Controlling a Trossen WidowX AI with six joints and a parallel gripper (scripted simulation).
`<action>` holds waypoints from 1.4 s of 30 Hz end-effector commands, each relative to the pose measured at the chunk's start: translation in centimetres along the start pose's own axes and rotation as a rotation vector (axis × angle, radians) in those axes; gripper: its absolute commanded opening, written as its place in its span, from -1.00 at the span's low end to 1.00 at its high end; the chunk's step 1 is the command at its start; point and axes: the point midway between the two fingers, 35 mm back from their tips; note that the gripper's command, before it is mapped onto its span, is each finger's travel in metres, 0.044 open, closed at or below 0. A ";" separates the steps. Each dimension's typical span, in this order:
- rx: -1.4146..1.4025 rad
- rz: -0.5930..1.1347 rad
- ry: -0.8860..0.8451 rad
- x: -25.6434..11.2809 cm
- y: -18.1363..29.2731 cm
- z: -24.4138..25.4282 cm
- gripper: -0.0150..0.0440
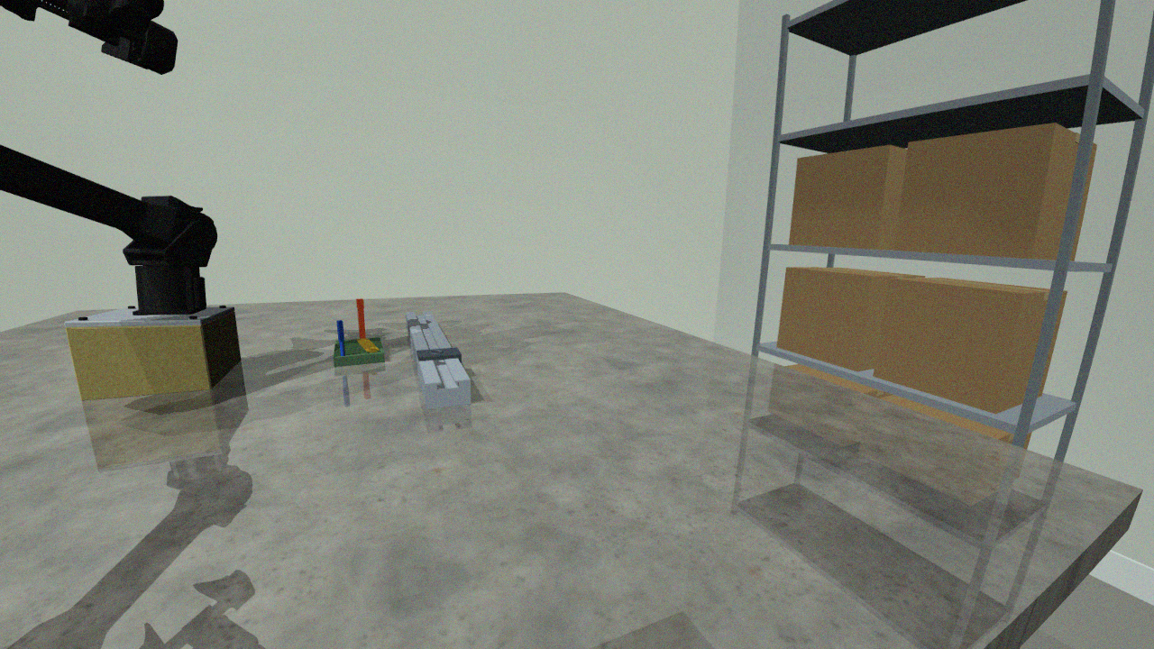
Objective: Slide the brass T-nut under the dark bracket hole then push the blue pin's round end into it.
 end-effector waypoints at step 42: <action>2.158 -1.302 2.370 -26.4 20.7 -32.1 1.00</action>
Point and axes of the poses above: the point midway between the two fingers, 35 mm back from their tips, its own x axis out along the fingers, its own z axis across the jaws, y = z × x, and after that the axes turned 10 degrees about x, right-handed
